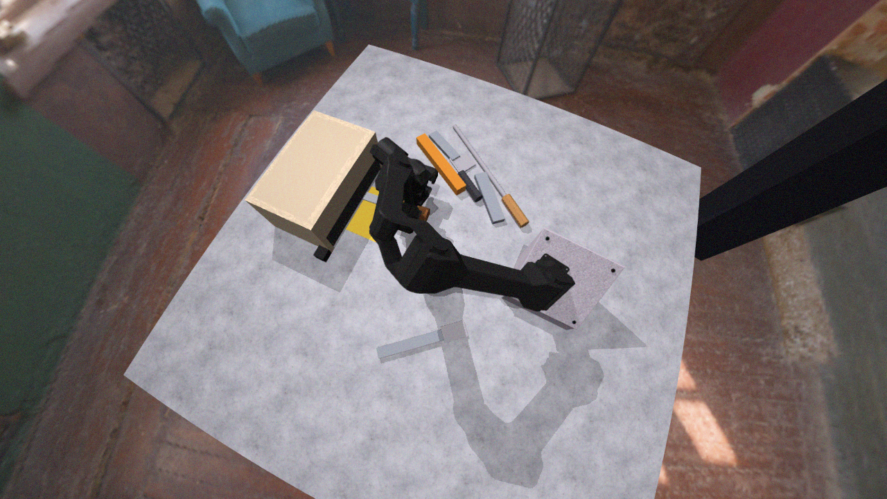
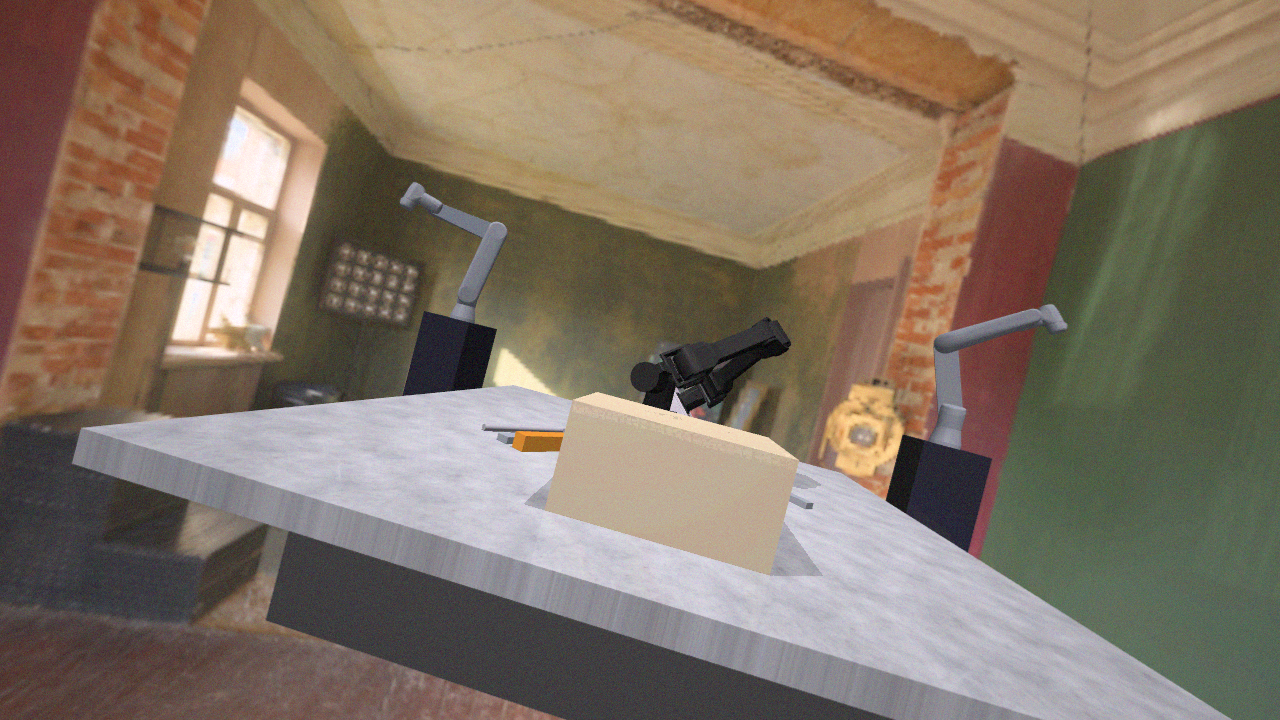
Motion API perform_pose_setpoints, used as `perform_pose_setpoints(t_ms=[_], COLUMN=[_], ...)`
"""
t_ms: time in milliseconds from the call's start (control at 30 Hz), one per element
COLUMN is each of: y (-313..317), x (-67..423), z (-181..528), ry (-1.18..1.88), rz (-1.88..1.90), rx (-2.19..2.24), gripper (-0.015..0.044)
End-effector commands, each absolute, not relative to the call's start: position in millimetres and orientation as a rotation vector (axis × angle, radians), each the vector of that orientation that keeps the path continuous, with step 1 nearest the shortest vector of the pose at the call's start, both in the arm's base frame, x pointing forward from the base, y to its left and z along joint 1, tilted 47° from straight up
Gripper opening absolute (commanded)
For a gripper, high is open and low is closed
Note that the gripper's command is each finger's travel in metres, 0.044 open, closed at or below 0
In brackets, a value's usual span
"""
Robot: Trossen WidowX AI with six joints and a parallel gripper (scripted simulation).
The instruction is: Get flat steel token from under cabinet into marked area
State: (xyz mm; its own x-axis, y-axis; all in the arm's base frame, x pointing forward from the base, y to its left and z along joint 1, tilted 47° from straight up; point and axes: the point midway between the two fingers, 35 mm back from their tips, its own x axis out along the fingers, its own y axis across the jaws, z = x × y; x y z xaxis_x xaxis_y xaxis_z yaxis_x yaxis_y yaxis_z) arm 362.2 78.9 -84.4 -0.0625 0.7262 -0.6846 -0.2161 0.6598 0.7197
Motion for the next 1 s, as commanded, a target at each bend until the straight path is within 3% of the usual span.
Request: perform_pose_setpoints(t_ms=[0,967], y=[78.1,71.2], x=[354.2,324.0], z=[-85.8,-90.5], ry=[1.444,1.445], rz=[0.818,0.817], rx=[0.455,0.455], gripper=[0.0000,0.0000])
